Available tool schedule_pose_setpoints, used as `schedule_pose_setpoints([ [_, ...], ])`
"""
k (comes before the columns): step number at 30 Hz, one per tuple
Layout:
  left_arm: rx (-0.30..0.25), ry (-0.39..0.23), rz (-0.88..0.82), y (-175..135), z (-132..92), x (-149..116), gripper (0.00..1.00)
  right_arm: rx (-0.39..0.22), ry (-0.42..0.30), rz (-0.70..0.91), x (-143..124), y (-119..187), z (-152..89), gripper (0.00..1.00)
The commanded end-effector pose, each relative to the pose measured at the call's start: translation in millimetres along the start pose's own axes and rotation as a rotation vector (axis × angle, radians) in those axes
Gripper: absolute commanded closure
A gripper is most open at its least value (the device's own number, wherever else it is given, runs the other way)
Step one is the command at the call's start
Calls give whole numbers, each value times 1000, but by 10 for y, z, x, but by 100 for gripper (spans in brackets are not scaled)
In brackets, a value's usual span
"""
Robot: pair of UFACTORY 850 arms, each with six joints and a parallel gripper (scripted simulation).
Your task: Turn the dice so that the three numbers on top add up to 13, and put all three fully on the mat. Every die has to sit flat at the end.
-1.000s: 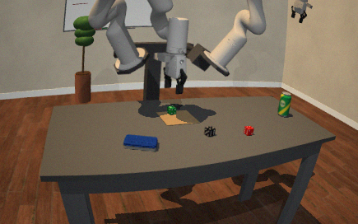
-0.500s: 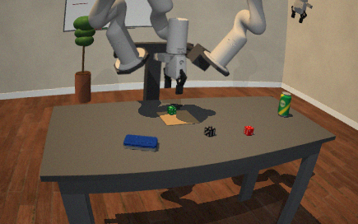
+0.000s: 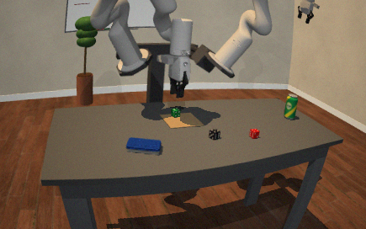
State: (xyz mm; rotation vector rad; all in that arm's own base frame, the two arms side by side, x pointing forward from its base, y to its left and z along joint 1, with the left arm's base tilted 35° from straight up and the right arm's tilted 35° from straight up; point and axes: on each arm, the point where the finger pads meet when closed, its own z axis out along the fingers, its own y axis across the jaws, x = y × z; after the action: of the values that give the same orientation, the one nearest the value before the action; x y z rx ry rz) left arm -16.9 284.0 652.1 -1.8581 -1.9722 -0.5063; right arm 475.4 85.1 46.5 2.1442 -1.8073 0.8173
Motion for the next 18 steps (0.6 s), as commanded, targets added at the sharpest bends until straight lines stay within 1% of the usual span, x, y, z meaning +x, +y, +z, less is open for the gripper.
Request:
schedule_pose_setpoints([
  [1, 0, 2, 0, -1, -7, 3, 0, 1, 0, 0, -1, -5, -4, 52],
  [18, 0, 2, 0, -1, -7, 3, 0, 1, 0, 0, -1, -5, 39, 52],
])
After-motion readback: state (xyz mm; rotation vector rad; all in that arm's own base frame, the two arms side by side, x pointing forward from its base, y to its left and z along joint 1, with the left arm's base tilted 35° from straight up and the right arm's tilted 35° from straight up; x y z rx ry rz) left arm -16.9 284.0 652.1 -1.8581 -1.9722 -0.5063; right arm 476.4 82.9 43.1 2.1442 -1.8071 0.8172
